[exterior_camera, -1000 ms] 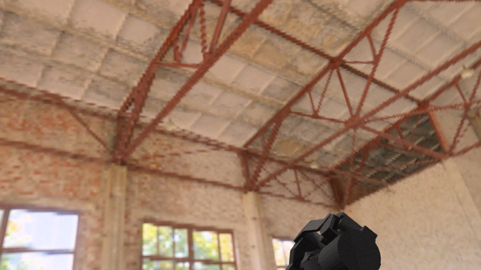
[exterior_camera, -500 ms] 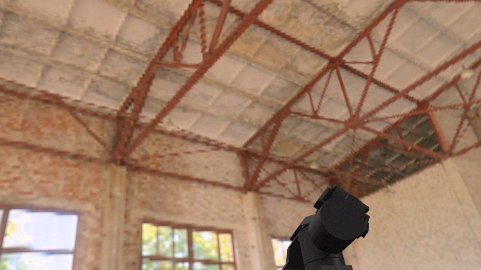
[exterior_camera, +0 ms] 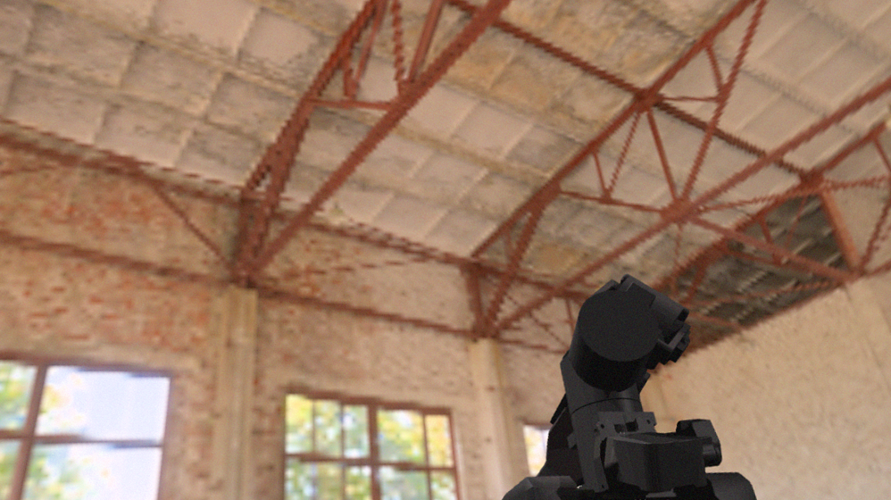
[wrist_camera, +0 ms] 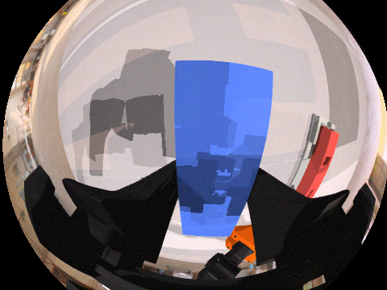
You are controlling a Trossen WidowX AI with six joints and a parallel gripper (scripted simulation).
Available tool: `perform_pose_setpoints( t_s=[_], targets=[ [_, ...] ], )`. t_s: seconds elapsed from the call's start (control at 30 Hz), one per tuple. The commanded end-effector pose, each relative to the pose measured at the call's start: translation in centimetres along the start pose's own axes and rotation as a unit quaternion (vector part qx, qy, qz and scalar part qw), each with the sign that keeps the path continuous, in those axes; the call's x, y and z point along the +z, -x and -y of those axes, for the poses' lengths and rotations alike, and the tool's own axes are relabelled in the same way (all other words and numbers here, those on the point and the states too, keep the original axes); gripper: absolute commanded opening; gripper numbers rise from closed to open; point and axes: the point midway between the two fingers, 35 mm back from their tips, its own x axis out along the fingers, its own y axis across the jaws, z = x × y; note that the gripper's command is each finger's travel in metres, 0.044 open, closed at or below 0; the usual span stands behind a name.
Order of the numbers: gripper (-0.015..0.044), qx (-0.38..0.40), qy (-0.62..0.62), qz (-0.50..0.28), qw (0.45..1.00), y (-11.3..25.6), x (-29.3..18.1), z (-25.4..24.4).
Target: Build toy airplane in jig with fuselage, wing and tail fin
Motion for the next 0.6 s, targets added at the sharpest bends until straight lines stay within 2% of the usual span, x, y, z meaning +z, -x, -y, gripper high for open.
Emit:
perform_pose_setpoints(
  t_s=[0.0, 0.27, 0.57],
  targets=[
    [0.0, -0.001, -0.005, 0.001, 1.0, 1.2, -0.1, 0.1],
    [0.0, 0.002, -0.017, 0.003, 1.0, 3.5, -0.4, 0.0],
    [0.0, -0.002, 0.044, 0.003, 0.999, 3.3, 0.0, 2.1]
  ],
)
